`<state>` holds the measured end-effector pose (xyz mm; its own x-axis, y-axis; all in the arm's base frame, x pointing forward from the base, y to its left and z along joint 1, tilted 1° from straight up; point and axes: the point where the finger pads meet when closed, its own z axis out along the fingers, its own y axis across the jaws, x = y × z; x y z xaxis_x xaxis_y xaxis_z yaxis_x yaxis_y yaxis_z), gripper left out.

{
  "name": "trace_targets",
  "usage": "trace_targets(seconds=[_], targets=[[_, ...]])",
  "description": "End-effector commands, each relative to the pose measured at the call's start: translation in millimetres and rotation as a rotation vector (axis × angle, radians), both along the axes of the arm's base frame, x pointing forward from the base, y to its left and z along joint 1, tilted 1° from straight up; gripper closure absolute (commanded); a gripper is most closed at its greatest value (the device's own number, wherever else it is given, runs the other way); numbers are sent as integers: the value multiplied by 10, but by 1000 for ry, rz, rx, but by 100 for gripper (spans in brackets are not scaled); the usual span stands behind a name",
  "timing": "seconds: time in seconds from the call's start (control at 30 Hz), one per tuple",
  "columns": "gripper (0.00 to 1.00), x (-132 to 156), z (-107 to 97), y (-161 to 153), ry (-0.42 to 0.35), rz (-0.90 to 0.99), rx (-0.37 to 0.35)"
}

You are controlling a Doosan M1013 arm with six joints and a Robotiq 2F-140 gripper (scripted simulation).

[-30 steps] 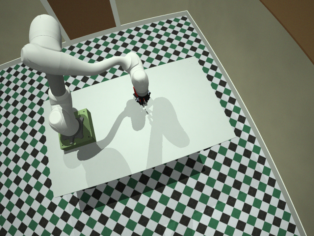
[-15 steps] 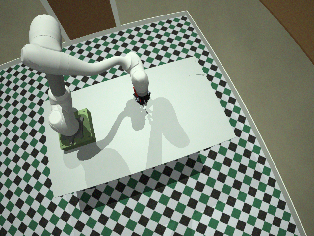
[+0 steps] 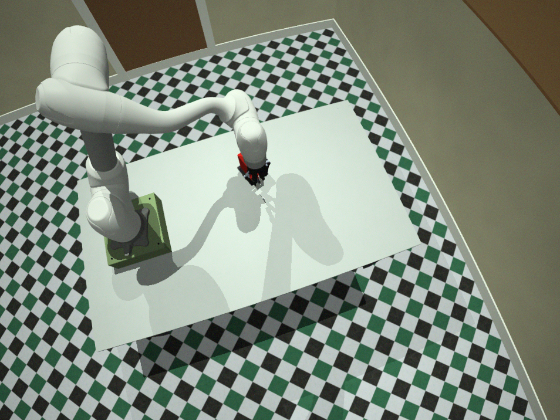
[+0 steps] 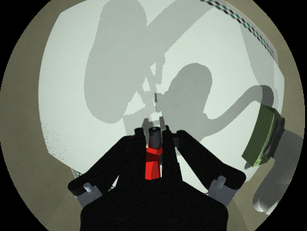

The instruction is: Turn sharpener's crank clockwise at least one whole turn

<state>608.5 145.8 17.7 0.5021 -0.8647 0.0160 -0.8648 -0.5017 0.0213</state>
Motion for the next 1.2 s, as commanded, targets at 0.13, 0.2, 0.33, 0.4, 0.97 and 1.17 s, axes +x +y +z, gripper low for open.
trace_targets(seconds=[0.13, 0.2, 0.33, 0.4, 0.97, 1.17], targets=[[100, 155, 135, 81, -8, 4, -1], [100, 192, 151, 102, -8, 4, -1], [100, 260, 169, 143, -8, 4, -1], [100, 291, 173, 161, -8, 4, -1], [100, 374, 169, 209, -8, 4, -1], [100, 374, 169, 209, -8, 4, -1]])
